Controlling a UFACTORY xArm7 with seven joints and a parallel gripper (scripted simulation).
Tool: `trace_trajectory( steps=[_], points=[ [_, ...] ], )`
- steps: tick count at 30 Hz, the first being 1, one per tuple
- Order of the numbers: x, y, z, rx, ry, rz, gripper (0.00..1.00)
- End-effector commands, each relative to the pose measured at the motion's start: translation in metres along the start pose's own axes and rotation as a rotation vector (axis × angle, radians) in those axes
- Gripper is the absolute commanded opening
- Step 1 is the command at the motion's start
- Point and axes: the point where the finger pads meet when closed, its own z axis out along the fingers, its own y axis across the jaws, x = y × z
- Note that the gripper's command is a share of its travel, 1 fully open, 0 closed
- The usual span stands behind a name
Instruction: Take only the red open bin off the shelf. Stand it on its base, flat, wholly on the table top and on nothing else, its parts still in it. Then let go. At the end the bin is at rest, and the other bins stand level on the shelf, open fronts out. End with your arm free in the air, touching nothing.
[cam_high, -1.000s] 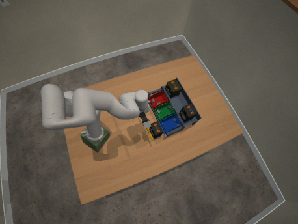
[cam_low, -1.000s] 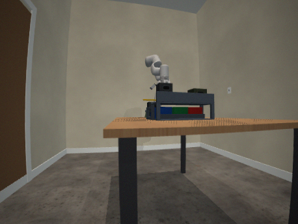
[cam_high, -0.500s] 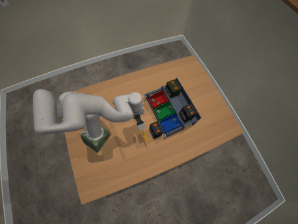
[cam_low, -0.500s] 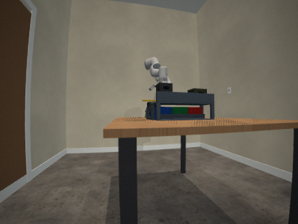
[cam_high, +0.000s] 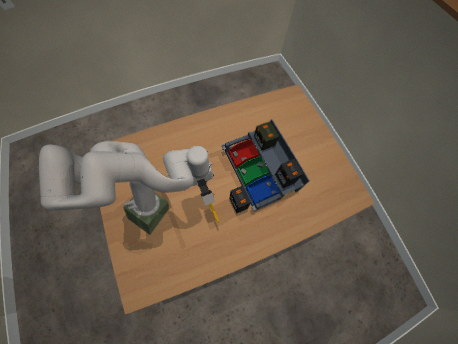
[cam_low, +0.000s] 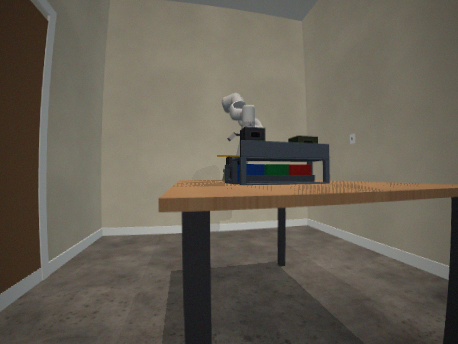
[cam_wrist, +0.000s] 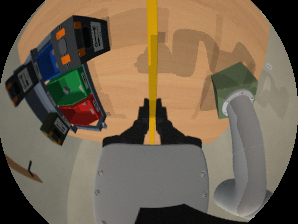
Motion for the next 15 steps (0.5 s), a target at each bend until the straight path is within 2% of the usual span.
trace_trajectory(
  steps=[1,15],
  points=[
    [0.0012,0.0186,-0.0081,0.017,0.002,0.001,0.0],
    [0.0013,0.026,-0.0087,0.017,0.003,0.001,0.0]
  ],
)
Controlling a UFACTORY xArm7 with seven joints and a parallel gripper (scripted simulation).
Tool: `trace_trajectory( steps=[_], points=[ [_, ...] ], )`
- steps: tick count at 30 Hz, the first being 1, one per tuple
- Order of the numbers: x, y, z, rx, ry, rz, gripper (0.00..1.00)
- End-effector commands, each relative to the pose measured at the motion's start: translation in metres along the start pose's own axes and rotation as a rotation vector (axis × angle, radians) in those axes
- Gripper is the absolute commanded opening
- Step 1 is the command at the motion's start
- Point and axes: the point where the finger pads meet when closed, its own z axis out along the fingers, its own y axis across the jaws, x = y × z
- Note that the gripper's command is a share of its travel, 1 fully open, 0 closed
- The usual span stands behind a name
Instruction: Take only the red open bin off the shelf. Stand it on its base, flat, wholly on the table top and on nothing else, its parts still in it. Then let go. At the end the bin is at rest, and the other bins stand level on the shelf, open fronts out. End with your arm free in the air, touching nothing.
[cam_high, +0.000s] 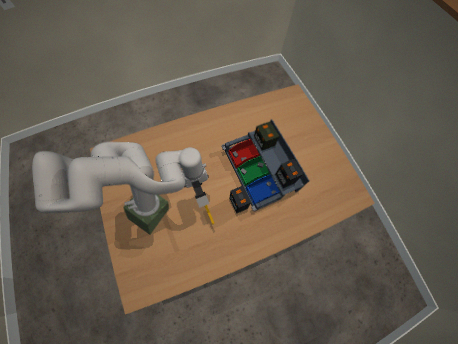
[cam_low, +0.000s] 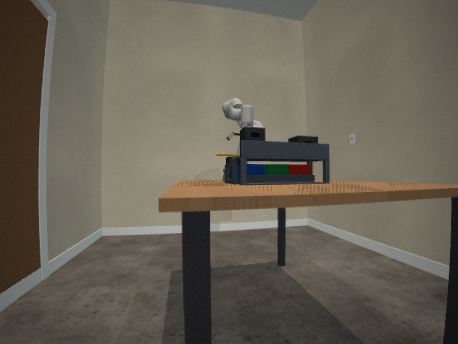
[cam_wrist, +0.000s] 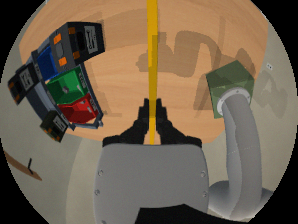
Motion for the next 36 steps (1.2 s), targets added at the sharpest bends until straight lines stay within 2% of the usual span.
trace_trajectory(
  steps=[1,36],
  points=[
    [0.001,0.003,-0.002,0.004,0.001,0.001,0.0],
    [0.001,-0.009,-0.002,0.004,0.001,0.001,0.0]
  ],
)
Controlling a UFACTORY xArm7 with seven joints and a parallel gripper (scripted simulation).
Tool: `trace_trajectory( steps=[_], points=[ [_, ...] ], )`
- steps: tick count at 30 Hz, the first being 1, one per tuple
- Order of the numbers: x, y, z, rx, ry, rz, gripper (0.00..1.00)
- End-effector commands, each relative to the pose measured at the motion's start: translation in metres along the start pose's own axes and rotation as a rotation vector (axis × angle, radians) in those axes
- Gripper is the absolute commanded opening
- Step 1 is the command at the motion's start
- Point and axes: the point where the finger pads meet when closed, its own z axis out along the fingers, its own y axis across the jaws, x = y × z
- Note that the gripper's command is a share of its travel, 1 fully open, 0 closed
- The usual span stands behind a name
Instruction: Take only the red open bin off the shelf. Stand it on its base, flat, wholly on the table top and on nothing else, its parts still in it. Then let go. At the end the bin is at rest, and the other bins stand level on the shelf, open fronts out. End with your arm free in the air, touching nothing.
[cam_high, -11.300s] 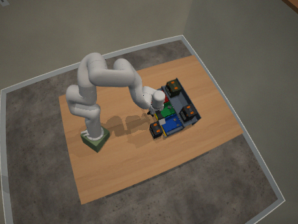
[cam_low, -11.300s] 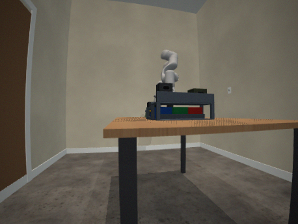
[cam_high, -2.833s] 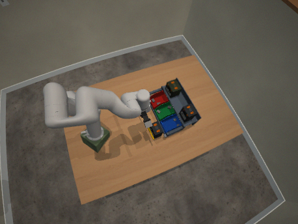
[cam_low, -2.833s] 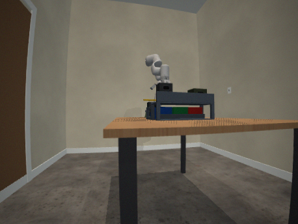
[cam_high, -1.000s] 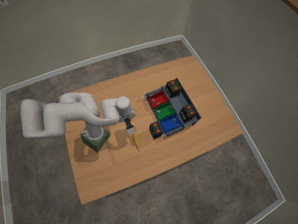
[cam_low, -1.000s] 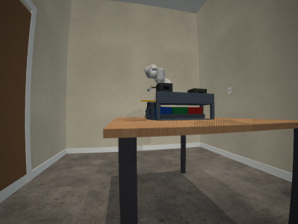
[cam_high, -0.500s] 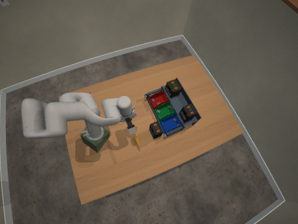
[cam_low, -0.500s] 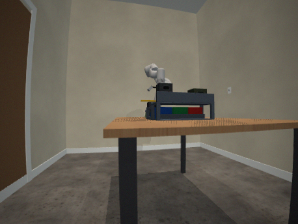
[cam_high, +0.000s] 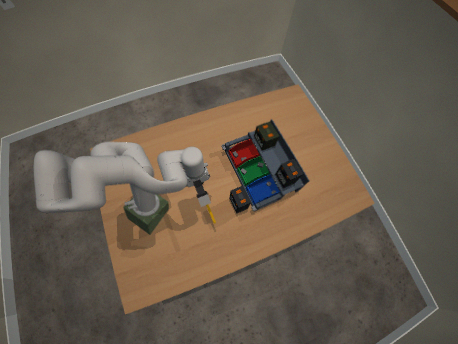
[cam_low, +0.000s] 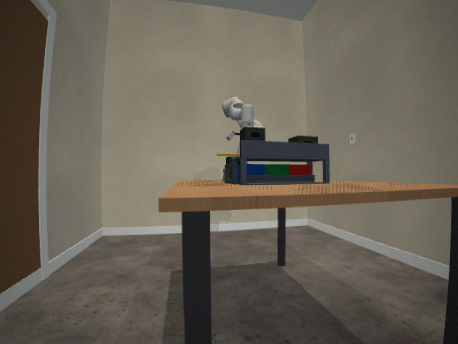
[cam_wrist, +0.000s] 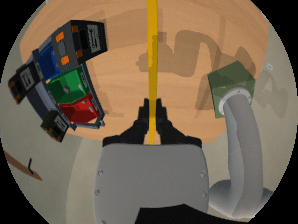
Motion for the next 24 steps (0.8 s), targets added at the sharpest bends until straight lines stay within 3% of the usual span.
trace_trajectory(
  steps=[1,24],
  points=[
    [0.0007,-0.0019,-0.0009,0.003,0.001,0.001,0.0],
    [0.0007,-0.004,-0.0008,0.003,0.001,0.001,0.0]
  ],
)
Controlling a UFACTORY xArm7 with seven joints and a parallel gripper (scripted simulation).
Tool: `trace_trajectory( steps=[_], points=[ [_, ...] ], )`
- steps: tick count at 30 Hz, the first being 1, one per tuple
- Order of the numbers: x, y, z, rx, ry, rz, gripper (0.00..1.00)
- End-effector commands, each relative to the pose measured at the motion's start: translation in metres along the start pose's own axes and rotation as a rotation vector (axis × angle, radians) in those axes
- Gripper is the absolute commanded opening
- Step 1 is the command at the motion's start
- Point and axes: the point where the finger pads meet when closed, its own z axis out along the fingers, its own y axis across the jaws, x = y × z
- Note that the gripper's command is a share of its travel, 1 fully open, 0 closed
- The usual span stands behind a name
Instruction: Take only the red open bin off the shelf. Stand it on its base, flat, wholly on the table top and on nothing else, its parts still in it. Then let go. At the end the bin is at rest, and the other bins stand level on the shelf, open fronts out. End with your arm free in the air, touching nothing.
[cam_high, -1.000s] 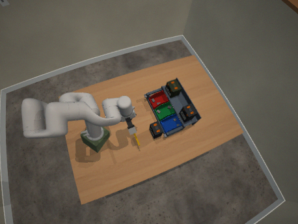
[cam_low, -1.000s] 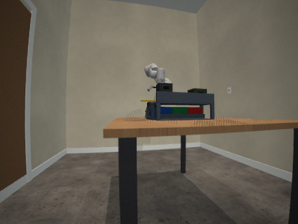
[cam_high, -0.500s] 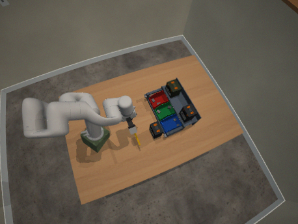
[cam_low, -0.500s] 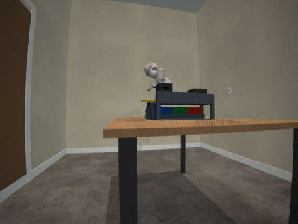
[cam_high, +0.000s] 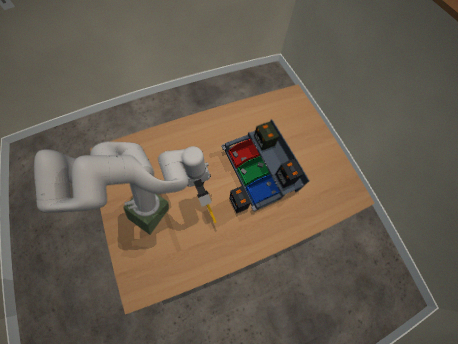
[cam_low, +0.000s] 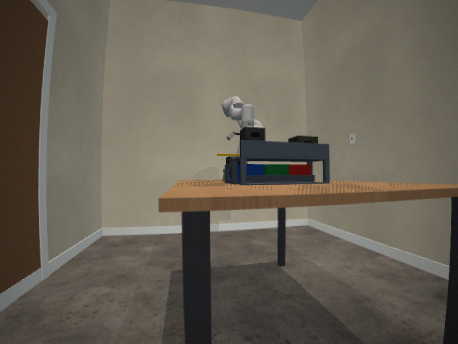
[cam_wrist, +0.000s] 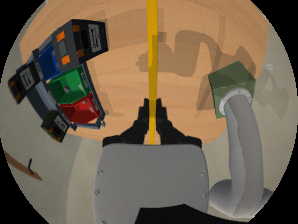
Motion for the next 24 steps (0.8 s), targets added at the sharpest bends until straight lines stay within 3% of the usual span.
trace_trajectory(
  steps=[1,7,19,24],
  points=[
    [0.001,-0.001,-0.001,0.003,0.001,0.001,0.0],
    [0.001,-0.001,0.019,0.003,0.001,0.001,0.0],
    [0.001,-0.001,0.019,0.003,0.001,0.001,0.0],
    [0.001,-0.002,0.039,0.003,0.001,0.0,0.0]
  ],
)
